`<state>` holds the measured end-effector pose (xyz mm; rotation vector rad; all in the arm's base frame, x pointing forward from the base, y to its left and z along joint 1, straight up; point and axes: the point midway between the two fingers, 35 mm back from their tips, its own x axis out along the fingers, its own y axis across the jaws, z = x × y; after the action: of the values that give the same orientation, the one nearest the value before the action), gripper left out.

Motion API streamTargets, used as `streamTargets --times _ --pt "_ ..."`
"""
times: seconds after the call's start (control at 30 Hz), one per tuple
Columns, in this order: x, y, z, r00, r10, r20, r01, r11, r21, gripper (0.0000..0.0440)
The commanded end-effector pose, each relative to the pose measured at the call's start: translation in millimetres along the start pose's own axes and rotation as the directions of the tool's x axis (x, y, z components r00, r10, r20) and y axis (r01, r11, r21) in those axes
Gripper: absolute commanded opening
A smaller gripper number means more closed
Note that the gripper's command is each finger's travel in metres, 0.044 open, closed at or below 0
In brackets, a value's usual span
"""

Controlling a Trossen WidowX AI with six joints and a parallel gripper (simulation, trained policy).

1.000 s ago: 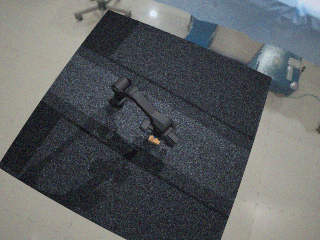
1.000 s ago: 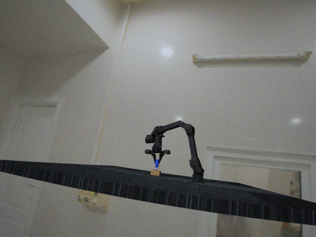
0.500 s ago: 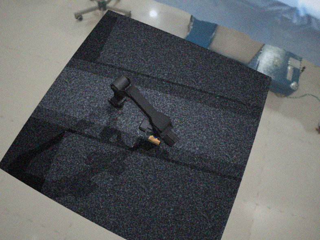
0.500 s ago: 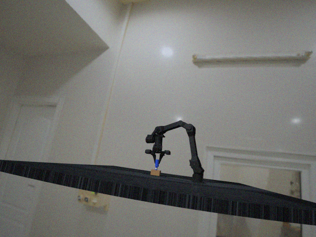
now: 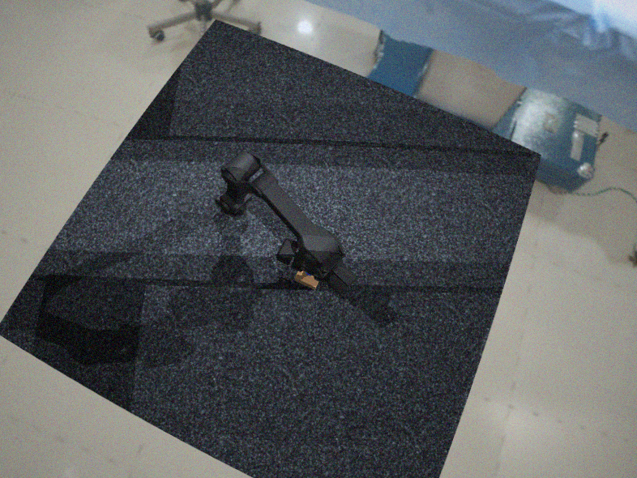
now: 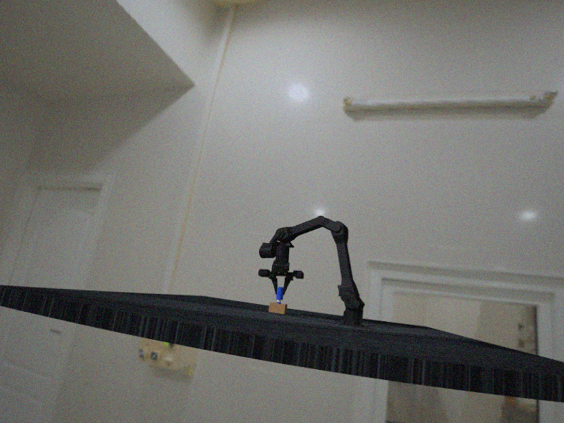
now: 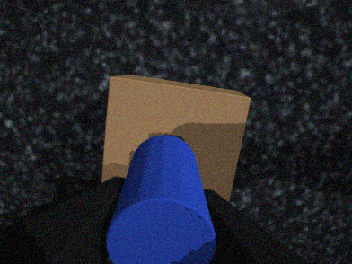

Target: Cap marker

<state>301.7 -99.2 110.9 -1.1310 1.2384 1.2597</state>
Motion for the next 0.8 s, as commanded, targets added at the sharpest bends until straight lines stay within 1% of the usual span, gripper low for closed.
streamTargets --times 0.0,0.77 --pt "17.9 7.0 -1.2 0.999 0.055 0.004 -0.054 0.998 -0.027 0.0053" --pt "20.0 7.4 -2.5 0.998 0.056 -0.001 -0.056 0.998 -0.041 0.0089"
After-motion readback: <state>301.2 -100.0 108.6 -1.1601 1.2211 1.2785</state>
